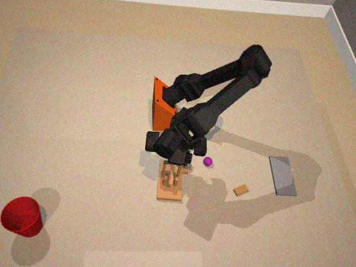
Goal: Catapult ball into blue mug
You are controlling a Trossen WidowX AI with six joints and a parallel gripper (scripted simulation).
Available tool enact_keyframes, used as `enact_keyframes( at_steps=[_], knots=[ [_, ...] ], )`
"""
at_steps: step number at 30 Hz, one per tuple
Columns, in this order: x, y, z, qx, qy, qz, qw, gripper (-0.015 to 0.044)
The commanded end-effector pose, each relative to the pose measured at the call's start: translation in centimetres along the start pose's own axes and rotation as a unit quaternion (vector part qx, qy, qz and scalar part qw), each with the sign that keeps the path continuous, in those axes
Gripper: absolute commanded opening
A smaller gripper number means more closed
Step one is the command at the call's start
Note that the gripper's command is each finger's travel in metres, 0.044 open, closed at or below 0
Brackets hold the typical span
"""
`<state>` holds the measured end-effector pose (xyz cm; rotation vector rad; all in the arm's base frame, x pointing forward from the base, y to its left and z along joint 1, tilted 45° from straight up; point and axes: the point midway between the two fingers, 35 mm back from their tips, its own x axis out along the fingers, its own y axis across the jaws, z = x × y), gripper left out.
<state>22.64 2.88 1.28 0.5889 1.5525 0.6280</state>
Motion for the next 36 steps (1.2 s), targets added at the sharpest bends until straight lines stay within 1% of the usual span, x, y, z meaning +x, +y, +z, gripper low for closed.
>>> enact_keyframes(
  at_steps=[1, 34, 35, 36],
  knots=[
    [0.5, 0.0, -0.3, 0.003, 0.001, 0.001, 1.000, 0.0000],
    [5.2, -0.1, -1.4, 0.003, 0.001, 0.000, 1.000, 0.0000],
    [4.4, 0.0, -0.8, -0.004, -0.009, -0.001, 1.000, 0.0000],
    [4.4, 0.0, -0.8, -0.004, -0.009, -0.001, 1.000, 0.0000]
  ],
)
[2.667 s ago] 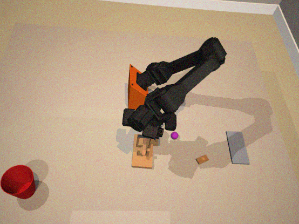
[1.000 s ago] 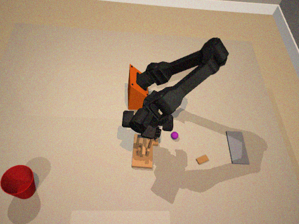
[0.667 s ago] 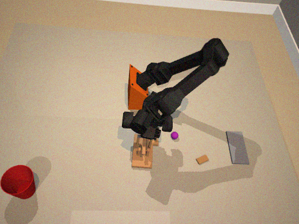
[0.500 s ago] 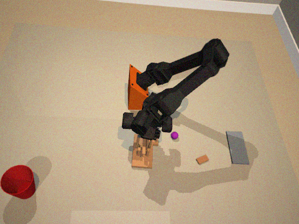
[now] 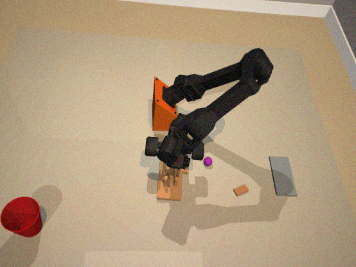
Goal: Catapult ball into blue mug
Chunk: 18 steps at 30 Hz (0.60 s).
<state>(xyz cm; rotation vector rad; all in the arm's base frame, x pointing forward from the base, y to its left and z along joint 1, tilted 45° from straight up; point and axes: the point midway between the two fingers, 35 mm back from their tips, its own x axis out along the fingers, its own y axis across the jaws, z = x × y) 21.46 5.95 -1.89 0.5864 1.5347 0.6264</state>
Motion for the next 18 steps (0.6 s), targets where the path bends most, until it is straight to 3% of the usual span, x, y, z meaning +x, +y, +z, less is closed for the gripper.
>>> enact_keyframes(
  at_steps=[1, 7, 13, 14, 18],
  knots=[
    [-0.1, 0.0, 0.0, -0.001, -0.001, 0.000, 1.000, 0.0000],
    [-0.1, 0.0, 0.0, -0.001, -0.001, 0.000, 1.000, 0.0000],
    [-3.7, 0.0, -4.0, 0.007, 0.010, 0.003, 1.000, 0.0157],
    [-2.1, 0.0, -2.1, 0.004, 0.008, 0.001, 1.000, 0.0184],
    [-2.4, -0.1, -2.0, 0.004, 0.007, 0.001, 1.000, 0.0289]
  ],
)
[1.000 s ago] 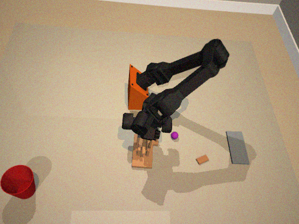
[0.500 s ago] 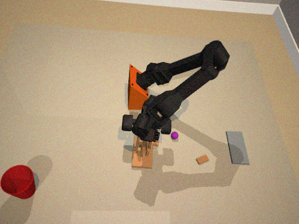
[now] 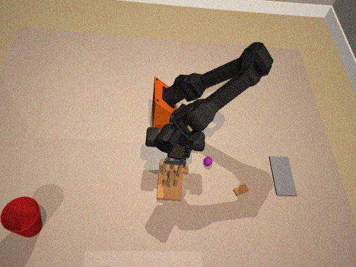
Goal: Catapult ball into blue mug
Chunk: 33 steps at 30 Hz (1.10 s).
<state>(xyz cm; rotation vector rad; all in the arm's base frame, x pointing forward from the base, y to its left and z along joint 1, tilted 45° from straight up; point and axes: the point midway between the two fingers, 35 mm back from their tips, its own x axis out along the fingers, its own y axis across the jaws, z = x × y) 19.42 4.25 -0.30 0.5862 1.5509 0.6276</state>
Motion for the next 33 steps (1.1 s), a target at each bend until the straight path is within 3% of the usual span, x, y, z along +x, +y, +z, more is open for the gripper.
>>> enact_keyframes(
  at_steps=[1, 6, 10, 11, 18, 25, 29, 33],
  knots=[
    [-0.9, -0.1, 0.3, 0.002, -0.001, 0.000, 1.000, 0.0315],
    [-8.7, -0.3, 0.3, 0.001, -0.001, -0.003, 1.000, 0.0440],
    [-11.1, -0.1, -0.2, 0.000, -0.001, -0.001, 1.000, 0.0440],
    [-8.2, -0.3, 0.5, 0.005, 0.001, 0.000, 1.000, 0.0440],
    [-5.6, 0.0, 9.9, 0.003, 0.000, 0.002, 1.000, 0.0440],
    [-5.2, 0.1, 10.1, 0.002, 0.000, 0.003, 1.000, 0.0440],
    [-1.1, 0.1, 10.2, 0.002, 0.000, 0.003, 1.000, 0.0440],
    [-0.9, 0.1, 10.1, 0.002, 0.000, 0.003, 1.000, 0.0440]
  ],
)
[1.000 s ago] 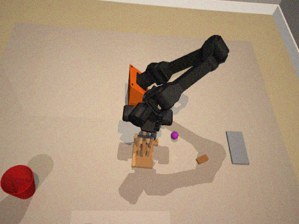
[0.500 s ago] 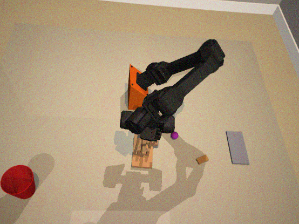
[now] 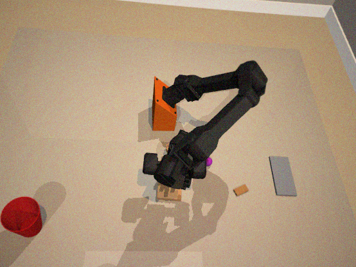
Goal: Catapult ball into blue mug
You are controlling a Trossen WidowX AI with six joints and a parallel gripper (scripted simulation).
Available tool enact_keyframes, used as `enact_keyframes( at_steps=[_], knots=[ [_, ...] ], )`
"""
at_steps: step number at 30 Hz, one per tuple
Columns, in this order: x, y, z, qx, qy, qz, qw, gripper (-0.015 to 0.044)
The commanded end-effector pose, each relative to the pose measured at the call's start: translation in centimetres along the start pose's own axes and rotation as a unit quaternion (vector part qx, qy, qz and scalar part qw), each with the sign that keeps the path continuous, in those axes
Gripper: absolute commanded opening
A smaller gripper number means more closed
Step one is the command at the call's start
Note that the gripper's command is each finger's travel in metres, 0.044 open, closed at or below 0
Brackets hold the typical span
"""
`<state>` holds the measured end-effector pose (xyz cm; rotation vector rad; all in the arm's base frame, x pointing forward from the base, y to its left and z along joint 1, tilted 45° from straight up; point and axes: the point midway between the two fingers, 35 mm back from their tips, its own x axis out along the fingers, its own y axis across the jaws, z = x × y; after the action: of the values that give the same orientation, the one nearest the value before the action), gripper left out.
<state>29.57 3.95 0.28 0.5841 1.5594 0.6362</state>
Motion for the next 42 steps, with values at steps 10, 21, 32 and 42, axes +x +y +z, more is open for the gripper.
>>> enact_keyframes(
  at_steps=[10, 21, 32, 42],
  knots=[
    [1.8, -0.1, 0.2, 0.004, -0.005, 0.002, 1.000, 0.0440],
    [3.6, -0.1, 0.2, 0.004, -0.005, 0.002, 1.000, 0.0440],
    [5.4, 0.0, 0.1, 0.004, -0.005, 0.003, 1.000, 0.0440],
    [5.4, 0.0, 0.2, 0.000, -0.005, 0.001, 1.000, 0.0282]
  ],
)
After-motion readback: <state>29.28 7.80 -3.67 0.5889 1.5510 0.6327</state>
